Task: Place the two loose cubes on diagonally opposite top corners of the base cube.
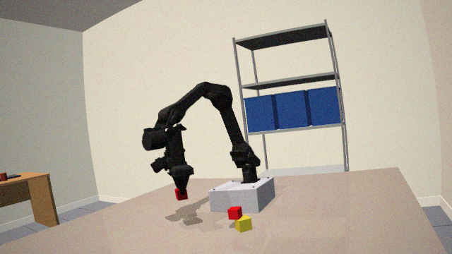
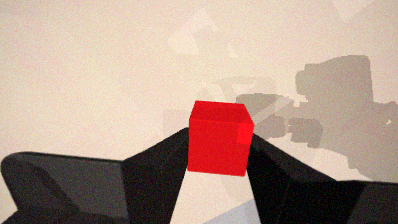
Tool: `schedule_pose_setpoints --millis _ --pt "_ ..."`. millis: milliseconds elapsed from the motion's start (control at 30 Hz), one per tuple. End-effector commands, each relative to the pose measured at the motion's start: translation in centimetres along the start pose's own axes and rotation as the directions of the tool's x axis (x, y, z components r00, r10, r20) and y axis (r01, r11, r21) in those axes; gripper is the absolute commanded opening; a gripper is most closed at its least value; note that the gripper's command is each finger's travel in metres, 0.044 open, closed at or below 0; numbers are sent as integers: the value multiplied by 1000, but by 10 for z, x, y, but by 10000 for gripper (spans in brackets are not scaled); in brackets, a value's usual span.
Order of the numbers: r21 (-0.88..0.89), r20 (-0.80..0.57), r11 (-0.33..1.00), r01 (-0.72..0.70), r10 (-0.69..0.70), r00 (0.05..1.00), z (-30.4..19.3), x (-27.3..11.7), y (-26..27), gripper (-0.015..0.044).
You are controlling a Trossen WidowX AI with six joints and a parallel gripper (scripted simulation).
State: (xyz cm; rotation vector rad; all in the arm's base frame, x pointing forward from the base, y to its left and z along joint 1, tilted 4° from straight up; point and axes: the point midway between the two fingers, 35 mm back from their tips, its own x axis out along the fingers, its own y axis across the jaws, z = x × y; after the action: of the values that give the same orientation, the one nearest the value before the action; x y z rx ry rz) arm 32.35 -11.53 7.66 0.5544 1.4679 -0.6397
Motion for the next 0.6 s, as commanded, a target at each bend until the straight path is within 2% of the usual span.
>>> schedule_pose_setpoints --millis 0,567 --pt "40 0 999 2 -2 1000 -7 0 11 105" --pt "234 -4 972 -3 4 1000 -42 1 55 105"
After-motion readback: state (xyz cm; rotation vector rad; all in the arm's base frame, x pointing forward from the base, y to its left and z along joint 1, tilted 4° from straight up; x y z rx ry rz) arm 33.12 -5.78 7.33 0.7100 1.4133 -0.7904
